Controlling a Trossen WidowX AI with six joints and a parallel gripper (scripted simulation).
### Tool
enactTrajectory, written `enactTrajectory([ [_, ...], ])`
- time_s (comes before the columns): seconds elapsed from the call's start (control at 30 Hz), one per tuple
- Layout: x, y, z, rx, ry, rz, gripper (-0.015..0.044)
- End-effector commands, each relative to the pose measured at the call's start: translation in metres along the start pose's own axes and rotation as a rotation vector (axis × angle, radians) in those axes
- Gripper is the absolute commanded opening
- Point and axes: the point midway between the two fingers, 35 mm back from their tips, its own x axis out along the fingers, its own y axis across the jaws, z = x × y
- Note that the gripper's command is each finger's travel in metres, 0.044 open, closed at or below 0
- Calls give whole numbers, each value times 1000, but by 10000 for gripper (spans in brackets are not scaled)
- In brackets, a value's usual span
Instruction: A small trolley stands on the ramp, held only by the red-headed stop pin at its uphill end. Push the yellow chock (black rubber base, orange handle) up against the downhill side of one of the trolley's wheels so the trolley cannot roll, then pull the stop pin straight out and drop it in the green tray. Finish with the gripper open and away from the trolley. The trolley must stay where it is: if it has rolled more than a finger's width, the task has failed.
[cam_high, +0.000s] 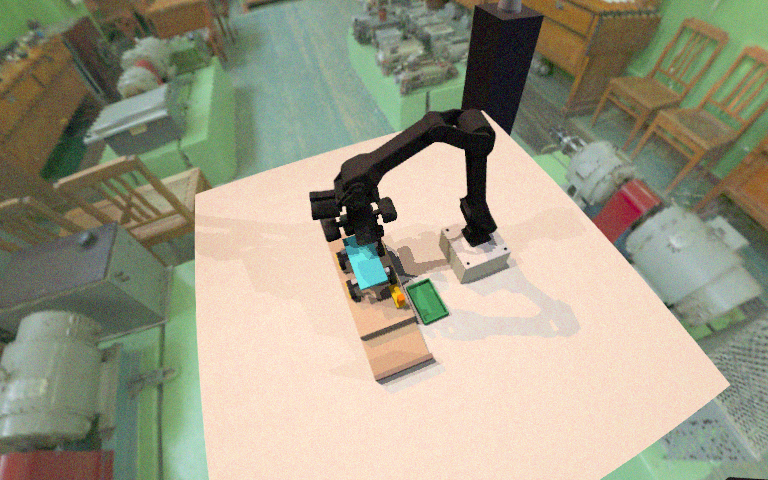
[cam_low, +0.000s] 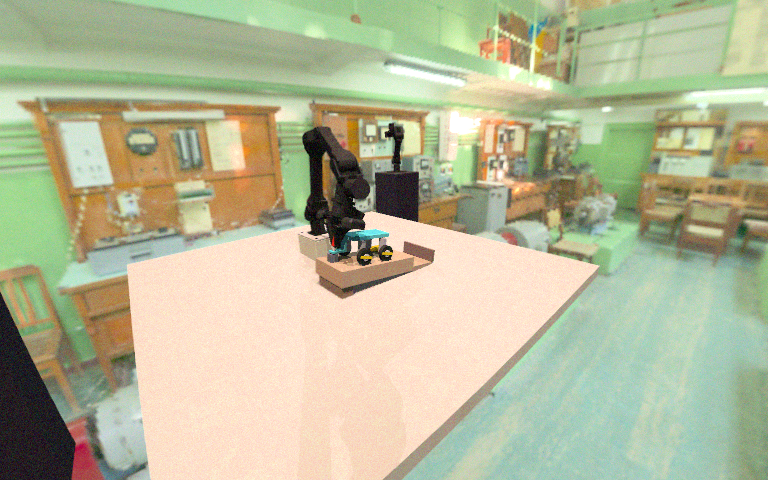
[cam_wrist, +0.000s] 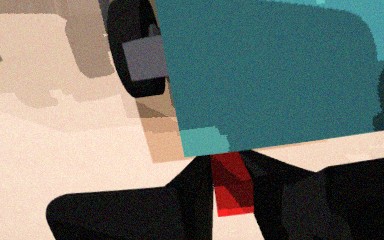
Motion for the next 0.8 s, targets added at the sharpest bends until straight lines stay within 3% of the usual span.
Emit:
enactTrajectory([
  [0.0, -2, -1, 0, -1, 2, -3, 0],
  [0.77, -19, 2, -1, -5, 4, 0, 0],
])
